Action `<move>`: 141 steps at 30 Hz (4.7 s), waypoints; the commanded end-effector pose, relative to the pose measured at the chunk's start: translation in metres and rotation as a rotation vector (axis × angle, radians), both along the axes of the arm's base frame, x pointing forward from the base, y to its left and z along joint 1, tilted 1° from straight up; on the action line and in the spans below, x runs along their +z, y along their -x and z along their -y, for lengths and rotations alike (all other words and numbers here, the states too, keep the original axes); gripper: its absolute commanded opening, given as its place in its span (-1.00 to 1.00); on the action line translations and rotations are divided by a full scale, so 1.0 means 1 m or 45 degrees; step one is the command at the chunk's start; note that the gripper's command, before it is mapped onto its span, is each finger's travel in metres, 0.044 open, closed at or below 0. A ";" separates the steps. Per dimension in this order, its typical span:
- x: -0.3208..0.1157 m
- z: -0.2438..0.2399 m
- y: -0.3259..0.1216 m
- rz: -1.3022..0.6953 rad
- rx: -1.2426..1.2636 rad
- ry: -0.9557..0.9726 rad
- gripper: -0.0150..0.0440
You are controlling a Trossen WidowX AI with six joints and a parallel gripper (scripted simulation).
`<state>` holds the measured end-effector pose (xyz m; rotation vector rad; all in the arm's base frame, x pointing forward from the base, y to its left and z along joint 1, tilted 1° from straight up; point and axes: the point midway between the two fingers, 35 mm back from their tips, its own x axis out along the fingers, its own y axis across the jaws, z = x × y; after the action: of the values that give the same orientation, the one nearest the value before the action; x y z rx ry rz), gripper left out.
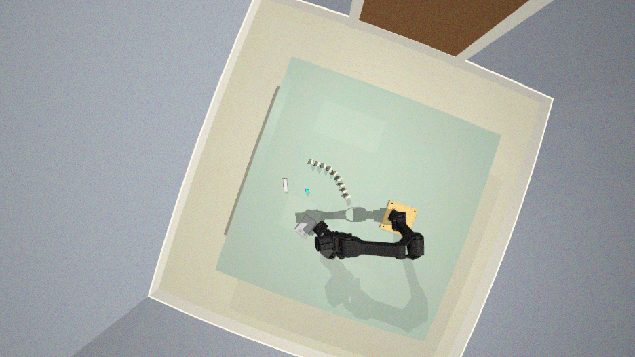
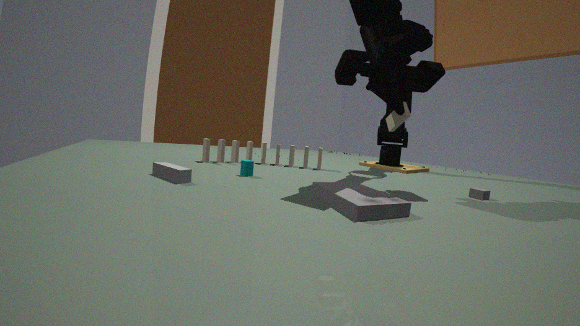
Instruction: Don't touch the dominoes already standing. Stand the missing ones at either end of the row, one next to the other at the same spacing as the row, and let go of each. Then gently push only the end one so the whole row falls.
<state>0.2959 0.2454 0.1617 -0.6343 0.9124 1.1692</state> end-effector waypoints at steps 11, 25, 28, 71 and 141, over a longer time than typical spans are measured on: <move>-0.005 0.000 -0.016 0.048 -0.064 -0.353 -0.42; -0.004 0.011 -0.019 0.116 -0.056 -0.663 -0.42; -0.003 0.014 -0.017 0.132 -0.045 -0.724 -0.42; 0.001 0.065 0.048 0.323 0.227 -1.194 -0.42; -0.110 0.054 0.046 0.327 0.225 -1.193 -0.06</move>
<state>0.2504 0.1919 0.0528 -0.0879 0.0260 1.4667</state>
